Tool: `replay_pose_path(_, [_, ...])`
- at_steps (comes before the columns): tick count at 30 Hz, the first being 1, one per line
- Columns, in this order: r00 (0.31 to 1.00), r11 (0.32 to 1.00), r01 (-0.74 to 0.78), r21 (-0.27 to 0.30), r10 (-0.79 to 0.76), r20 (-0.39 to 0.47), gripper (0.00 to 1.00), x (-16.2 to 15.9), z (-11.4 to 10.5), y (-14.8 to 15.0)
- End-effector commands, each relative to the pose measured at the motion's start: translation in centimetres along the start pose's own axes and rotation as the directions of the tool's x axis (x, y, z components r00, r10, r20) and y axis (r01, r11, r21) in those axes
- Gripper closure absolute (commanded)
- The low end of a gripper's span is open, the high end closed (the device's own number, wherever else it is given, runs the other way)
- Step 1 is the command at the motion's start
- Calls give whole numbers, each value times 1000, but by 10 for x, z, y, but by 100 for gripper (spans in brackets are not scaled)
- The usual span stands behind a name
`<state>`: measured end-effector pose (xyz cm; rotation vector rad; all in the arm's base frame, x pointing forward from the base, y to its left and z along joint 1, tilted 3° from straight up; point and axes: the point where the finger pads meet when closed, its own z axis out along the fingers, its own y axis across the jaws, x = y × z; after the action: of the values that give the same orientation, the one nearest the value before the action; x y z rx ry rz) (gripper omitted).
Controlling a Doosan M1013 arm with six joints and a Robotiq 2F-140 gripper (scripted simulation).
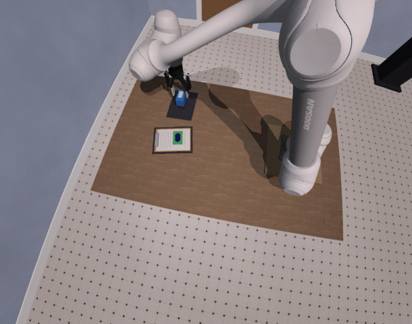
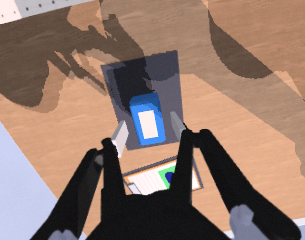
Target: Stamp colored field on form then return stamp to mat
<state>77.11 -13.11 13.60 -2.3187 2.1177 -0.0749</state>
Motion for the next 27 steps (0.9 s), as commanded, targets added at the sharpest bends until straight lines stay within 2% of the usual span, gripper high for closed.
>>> replay_pose_path(1, [1000, 1000, 0, -1, 0, 0, 45, 0, -16, 0])
replay_pose_path(4, [1000, 1000, 0, -1, 0, 0, 45, 0, -38, 0])
replay_pose_path(27, [1000, 1000, 0, -1, 0, 0, 45, 0, -39, 0])
